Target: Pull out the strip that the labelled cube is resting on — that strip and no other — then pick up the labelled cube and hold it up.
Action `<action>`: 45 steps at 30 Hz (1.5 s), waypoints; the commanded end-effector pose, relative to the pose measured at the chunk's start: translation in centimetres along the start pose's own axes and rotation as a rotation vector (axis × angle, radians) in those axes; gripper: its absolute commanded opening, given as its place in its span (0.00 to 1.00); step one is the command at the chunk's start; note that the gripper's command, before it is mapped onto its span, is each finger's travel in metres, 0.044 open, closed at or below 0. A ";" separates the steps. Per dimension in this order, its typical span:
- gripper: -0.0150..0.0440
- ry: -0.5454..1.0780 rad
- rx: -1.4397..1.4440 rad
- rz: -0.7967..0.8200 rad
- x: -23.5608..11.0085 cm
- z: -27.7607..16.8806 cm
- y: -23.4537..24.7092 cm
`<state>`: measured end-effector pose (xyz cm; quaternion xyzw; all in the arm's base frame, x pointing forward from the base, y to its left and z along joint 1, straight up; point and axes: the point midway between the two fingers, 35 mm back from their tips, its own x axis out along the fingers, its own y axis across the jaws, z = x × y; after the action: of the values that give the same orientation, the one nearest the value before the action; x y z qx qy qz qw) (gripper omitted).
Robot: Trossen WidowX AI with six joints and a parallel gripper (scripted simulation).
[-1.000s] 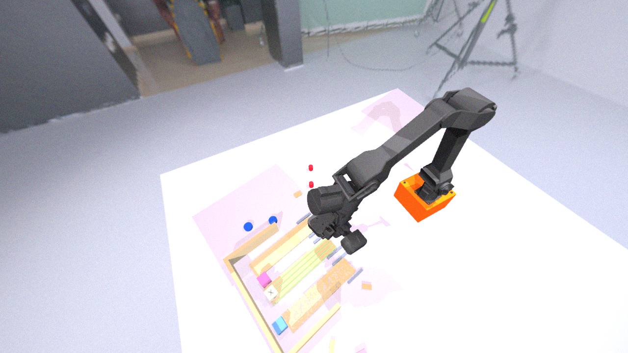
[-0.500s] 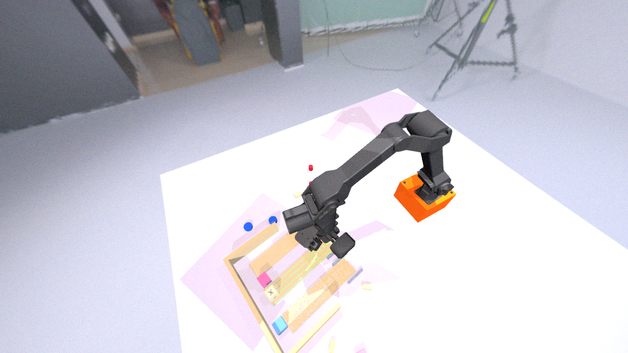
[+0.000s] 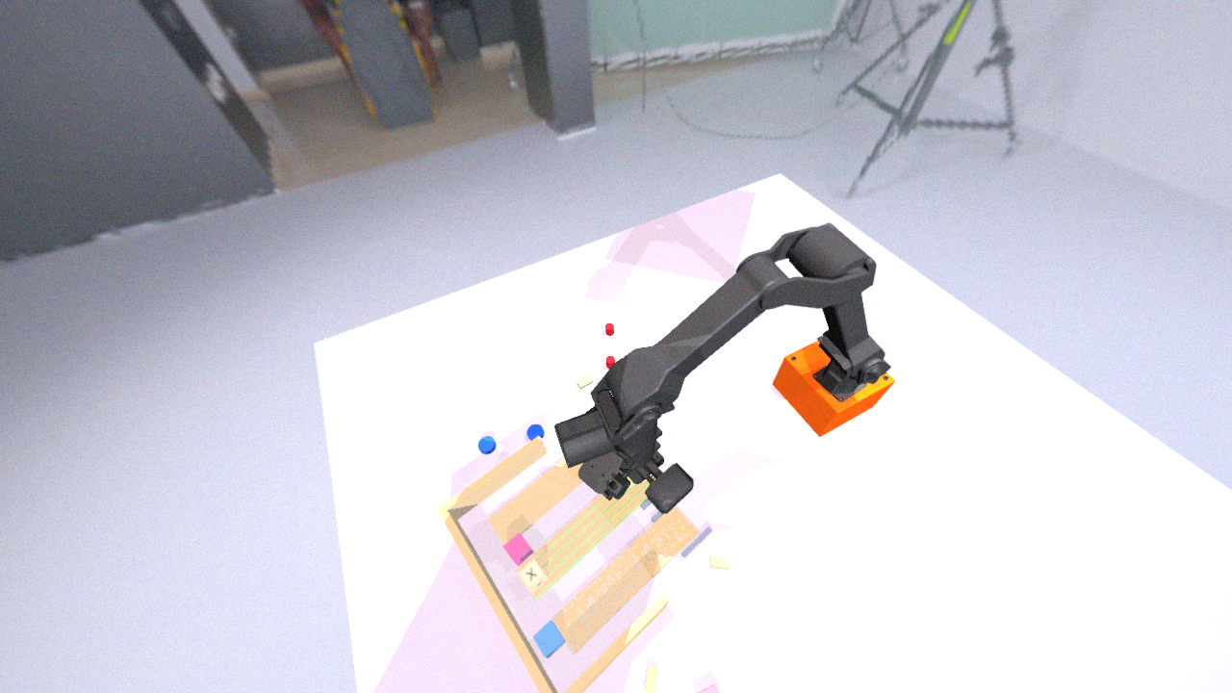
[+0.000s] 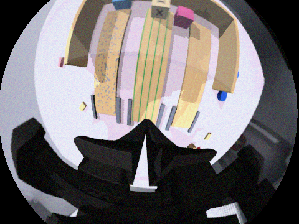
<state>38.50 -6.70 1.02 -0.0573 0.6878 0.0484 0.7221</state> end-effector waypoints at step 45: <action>0.25 0.013 -0.003 0.003 5.0 -0.5 0.5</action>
<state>38.26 -6.32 -3.82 -0.0589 0.6915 0.0522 0.7181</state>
